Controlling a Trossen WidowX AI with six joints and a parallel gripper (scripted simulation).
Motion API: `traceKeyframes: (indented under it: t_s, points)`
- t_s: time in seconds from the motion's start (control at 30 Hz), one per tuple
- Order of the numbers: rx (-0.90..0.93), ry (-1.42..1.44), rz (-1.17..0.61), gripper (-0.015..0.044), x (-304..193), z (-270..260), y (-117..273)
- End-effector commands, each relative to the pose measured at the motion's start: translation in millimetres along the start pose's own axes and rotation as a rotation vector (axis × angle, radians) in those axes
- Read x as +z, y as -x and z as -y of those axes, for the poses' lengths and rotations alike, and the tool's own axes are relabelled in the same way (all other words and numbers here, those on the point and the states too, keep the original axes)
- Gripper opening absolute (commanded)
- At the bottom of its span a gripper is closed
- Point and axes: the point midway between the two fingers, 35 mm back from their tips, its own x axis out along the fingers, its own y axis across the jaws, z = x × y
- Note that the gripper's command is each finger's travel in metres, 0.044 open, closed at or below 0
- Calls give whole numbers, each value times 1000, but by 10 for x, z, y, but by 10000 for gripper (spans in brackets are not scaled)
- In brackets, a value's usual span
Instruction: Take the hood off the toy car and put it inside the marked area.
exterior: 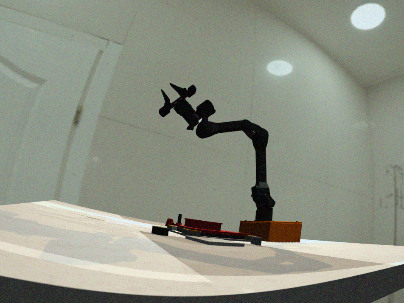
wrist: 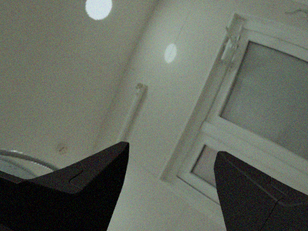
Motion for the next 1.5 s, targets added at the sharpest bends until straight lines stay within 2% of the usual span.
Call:
traceKeyframes:
  t_s: [0.0,0.23,0.27,0.53,0.87,1.2,1.47]
  points:
    - [-8,2,-2,247,-11,19,-1]
    - [-290,73,-105,430,-503,708,74]
    - [-333,87,-128,440,-589,810,106]
    - [-667,212,-367,440,-1317,1542,570]
    - [-1007,402,-795,440,-2137,2079,1570]
    - [-1240,616,-1366,440,-2608,2119,2853]
    - [-1326,784,-1955,440,-2585,1823,3827]
